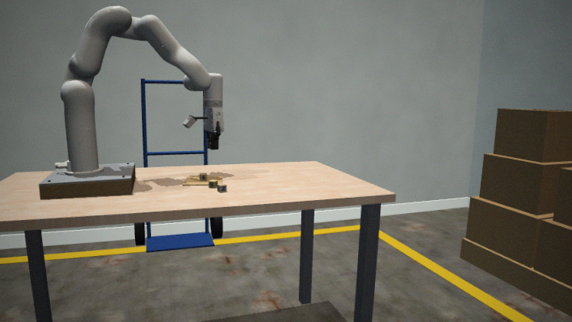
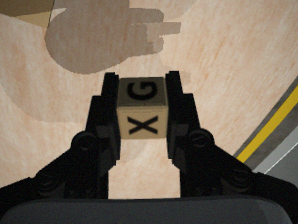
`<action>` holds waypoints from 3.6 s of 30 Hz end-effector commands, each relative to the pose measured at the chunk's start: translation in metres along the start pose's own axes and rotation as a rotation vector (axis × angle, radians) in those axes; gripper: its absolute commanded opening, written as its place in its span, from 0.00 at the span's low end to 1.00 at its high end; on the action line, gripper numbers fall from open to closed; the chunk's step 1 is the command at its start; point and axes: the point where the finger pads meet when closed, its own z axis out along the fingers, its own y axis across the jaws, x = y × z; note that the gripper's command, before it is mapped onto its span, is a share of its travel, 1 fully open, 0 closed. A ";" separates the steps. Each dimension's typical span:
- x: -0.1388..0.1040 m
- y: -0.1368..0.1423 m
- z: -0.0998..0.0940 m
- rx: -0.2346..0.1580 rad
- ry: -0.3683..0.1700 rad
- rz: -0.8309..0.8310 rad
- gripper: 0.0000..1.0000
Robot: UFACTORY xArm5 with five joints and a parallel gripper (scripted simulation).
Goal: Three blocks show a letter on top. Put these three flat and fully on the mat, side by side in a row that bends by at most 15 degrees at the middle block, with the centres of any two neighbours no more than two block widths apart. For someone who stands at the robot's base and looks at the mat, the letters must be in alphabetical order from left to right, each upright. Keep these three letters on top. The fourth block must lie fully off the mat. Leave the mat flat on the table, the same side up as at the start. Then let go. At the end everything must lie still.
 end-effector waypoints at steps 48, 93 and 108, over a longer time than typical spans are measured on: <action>0.101 -0.158 -0.004 0.002 -0.017 -1.317 0.21; 0.101 -0.160 0.082 0.003 -0.018 -1.325 0.21; 0.101 -0.161 0.092 0.003 -0.018 -1.325 0.21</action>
